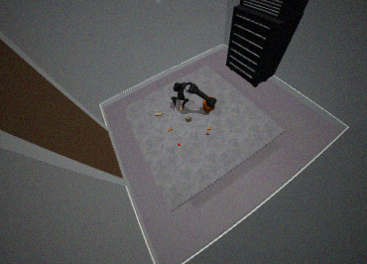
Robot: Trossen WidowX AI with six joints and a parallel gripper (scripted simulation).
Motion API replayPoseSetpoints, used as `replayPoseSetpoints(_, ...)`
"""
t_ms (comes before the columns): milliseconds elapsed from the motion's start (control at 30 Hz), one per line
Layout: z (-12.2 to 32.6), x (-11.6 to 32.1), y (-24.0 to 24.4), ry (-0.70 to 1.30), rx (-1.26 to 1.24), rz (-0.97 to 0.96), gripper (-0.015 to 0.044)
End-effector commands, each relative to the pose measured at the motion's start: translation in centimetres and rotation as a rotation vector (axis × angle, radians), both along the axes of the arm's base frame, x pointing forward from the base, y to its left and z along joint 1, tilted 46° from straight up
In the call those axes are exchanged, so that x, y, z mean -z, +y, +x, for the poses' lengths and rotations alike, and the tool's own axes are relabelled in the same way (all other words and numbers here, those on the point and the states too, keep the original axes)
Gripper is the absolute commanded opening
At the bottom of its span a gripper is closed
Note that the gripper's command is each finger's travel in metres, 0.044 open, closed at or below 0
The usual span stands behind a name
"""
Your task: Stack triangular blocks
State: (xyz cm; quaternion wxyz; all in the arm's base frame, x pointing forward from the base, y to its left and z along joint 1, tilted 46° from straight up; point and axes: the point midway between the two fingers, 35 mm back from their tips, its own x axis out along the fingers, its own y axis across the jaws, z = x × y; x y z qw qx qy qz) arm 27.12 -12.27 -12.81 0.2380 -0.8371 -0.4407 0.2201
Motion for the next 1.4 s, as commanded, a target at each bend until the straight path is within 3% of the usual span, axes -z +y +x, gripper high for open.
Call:
replayPoseSetpoints(0, 0.1, -3.9, -3.9, -0.020, 0.004, -0.020, 0.0440)
replayPoseSetpoints(200, 0.1, -3.3, -3.9, -0.026, 0.018, -0.032, 0.0440)
replayPoseSetpoints(500, -9.5, 5.3, -5.4, 0.033, 0.026, -0.056, 0.0440)
replayPoseSetpoints(733, -9.1, 5.4, -4.9, 0.033, 0.026, -0.057, 0.0440)
replayPoseSetpoints(1133, -4.2, 7.2, 3.0, 0.008, 0.016, -0.039, 0.0440)
replayPoseSetpoints(1367, -4.2, 7.2, 3.1, 0.007, 0.016, -0.038, 0.0440)
